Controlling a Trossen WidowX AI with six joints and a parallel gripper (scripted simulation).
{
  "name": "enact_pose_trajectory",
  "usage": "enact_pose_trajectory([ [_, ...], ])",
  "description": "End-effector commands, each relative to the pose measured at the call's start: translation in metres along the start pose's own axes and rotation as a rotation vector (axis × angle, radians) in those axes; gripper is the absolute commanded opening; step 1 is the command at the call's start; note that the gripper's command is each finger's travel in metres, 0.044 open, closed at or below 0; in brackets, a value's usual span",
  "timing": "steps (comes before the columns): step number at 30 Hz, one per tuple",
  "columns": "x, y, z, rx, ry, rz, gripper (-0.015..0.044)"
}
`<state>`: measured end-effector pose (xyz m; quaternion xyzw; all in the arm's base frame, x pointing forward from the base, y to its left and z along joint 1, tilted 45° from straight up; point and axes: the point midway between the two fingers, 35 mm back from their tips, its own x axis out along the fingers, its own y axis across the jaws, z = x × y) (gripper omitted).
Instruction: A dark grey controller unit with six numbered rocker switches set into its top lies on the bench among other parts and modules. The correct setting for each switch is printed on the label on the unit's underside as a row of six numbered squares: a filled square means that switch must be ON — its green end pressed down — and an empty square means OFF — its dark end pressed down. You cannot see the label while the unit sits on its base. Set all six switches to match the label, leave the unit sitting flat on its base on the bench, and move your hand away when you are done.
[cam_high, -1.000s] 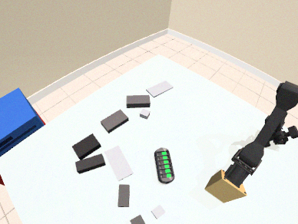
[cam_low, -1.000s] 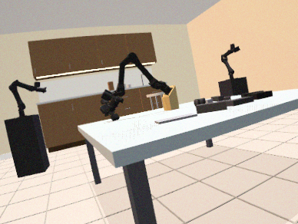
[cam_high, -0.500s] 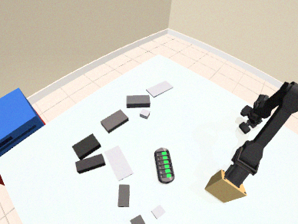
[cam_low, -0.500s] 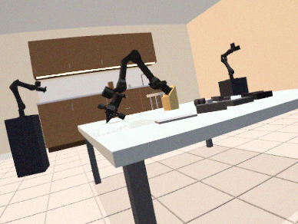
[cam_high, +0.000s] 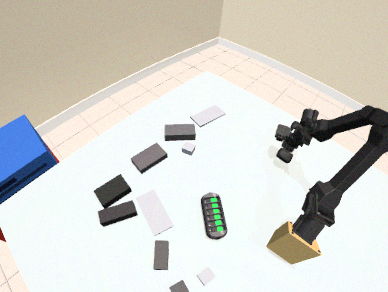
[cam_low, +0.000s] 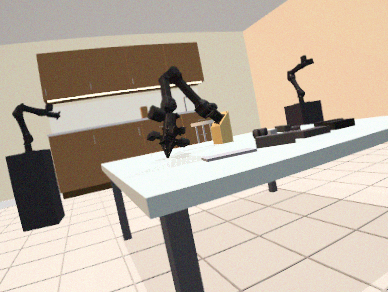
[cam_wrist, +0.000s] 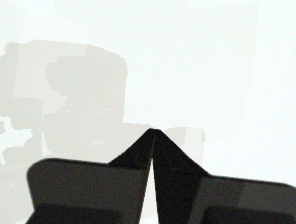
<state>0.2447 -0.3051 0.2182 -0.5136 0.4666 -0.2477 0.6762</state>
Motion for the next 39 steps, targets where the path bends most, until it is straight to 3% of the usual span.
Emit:
enact_pose_trajectory([
  [1, -0.006, 0.045, 0.056, -0.137, -0.128, 0.112, 0.0],
  [11, -0.044, 0.168, 0.137, -0.543, -0.32, 0.329, 0.0],
  [19, -0.1, 0.263, 0.163, -0.942, -0.462, 0.433, 0.0],
  [29, -0.168, 0.354, 0.141, -1.499, -0.598, 0.445, 0.0],
  [39, -0.209, 0.401, 0.085, -2.077, -0.658, 0.31, 0.0],
])
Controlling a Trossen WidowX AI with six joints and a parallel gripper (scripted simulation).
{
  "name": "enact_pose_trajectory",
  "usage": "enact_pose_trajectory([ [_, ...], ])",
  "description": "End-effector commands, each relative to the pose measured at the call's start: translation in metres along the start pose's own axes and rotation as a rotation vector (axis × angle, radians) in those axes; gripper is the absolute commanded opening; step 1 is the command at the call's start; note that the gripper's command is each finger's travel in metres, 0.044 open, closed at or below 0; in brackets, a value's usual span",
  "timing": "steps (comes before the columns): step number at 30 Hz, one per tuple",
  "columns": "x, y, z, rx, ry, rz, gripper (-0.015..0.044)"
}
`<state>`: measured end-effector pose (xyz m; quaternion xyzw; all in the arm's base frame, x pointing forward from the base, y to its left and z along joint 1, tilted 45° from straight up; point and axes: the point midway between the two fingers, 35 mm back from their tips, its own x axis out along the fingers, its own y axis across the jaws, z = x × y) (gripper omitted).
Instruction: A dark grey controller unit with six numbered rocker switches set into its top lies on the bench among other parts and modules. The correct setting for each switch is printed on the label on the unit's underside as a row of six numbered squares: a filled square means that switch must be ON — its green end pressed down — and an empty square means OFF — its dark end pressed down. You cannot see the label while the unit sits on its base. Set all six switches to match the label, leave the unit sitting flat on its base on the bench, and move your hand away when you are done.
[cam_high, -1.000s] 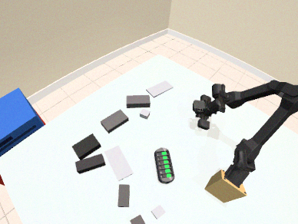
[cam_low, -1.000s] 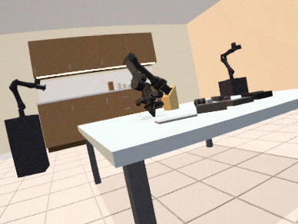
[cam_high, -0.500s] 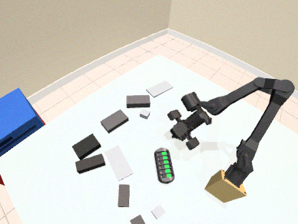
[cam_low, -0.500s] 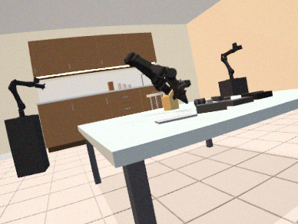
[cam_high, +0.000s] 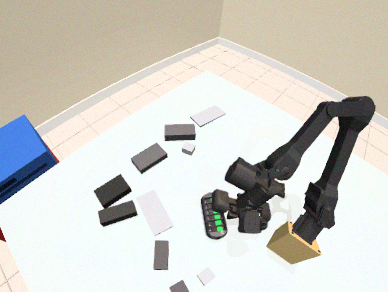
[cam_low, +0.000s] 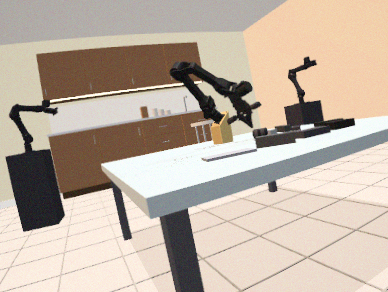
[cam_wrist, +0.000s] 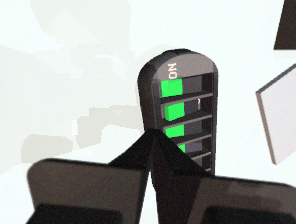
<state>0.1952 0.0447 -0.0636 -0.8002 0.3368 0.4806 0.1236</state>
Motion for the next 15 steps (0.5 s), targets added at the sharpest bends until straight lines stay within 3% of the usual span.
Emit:
enact_pose_trajectory([
  [1, -0.0017, 0.0181, 0.0238, -0.226, 0.035, 0.042, 0.0],
  [15, 0.0024, 0.0195, 0.0243, -0.236, 0.035, 0.043, 0.0],
])
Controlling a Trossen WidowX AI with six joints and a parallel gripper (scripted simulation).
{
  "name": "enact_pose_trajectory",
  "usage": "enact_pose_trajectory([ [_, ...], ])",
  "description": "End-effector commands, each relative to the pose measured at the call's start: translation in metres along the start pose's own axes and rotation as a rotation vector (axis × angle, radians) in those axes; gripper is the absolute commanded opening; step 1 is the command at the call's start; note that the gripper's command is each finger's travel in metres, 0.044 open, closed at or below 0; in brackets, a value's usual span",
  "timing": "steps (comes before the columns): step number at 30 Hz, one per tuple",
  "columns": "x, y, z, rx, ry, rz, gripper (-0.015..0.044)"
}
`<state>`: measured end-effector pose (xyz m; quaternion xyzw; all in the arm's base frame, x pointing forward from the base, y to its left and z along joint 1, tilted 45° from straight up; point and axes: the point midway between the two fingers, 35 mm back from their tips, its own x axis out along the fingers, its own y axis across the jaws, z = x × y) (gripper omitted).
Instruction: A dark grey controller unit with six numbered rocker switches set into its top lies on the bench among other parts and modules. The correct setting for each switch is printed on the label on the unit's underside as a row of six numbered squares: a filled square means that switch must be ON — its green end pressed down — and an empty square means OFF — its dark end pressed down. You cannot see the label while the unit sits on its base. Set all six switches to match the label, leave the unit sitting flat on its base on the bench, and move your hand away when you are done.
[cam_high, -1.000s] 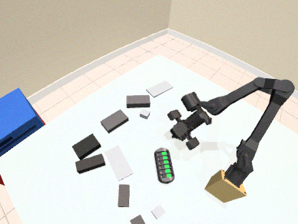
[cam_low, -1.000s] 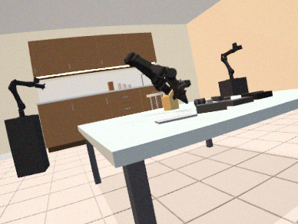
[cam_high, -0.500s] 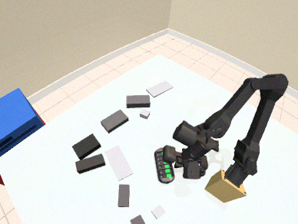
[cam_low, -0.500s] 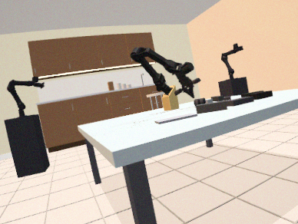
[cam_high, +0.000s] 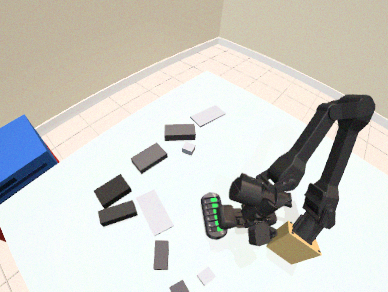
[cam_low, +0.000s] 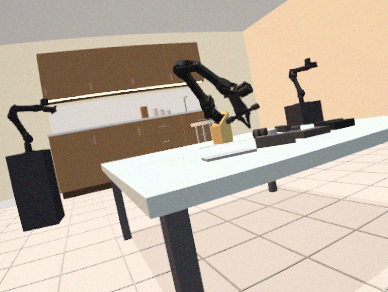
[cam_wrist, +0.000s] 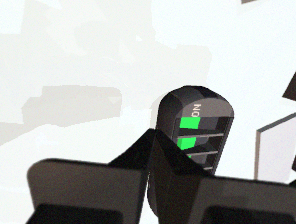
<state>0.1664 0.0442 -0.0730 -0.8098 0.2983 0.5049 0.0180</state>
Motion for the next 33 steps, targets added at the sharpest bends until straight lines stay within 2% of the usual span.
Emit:
enact_pose_trajectory([
  [1, 0.005, 0.001, 0.0, -0.011, 0.003, 0.003, 0.0],
  [33, 0.049, 0.017, -0.001, -0.011, 0.002, 0.007, 0.0],
])
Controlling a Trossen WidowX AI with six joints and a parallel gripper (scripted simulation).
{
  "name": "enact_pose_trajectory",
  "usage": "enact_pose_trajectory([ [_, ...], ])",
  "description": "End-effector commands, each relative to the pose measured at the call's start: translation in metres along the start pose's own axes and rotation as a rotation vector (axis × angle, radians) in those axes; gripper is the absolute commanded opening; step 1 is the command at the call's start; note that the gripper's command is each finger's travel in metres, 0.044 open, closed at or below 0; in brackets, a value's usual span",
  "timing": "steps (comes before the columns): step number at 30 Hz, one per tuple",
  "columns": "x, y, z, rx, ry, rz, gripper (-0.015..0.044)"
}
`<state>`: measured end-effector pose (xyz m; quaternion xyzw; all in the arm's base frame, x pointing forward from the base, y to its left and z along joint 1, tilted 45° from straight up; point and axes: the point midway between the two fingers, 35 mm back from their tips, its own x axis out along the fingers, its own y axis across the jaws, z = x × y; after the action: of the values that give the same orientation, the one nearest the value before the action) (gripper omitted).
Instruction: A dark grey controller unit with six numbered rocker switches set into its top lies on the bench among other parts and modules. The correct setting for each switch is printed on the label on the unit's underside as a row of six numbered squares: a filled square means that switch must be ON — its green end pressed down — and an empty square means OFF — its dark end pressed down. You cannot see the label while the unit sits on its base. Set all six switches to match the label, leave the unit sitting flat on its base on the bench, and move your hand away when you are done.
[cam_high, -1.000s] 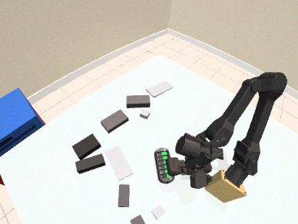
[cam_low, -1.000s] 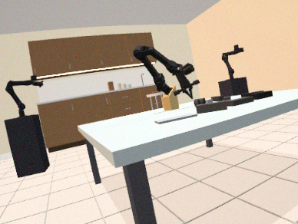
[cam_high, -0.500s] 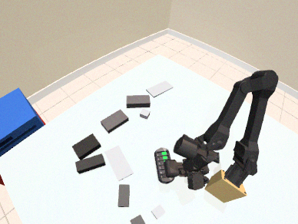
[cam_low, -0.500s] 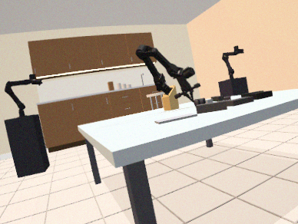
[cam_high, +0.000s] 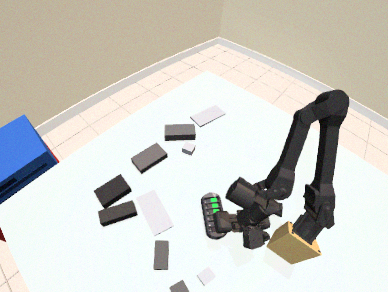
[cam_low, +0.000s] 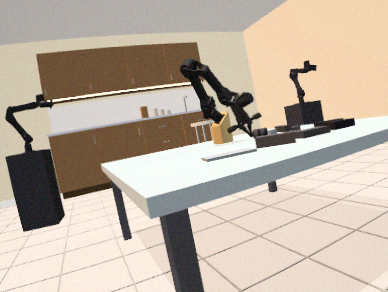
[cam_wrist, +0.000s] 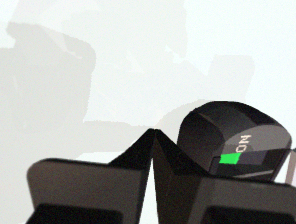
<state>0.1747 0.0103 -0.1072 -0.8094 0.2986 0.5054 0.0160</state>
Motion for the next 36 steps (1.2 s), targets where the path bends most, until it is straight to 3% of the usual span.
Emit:
enact_pose_trajectory([
  [1, 0.003, 0.003, 0.001, -0.008, 0.002, 0.004, 0.0],
  [36, 0.006, -0.01, 0.001, -0.008, 0.002, 0.003, 0.0],
])
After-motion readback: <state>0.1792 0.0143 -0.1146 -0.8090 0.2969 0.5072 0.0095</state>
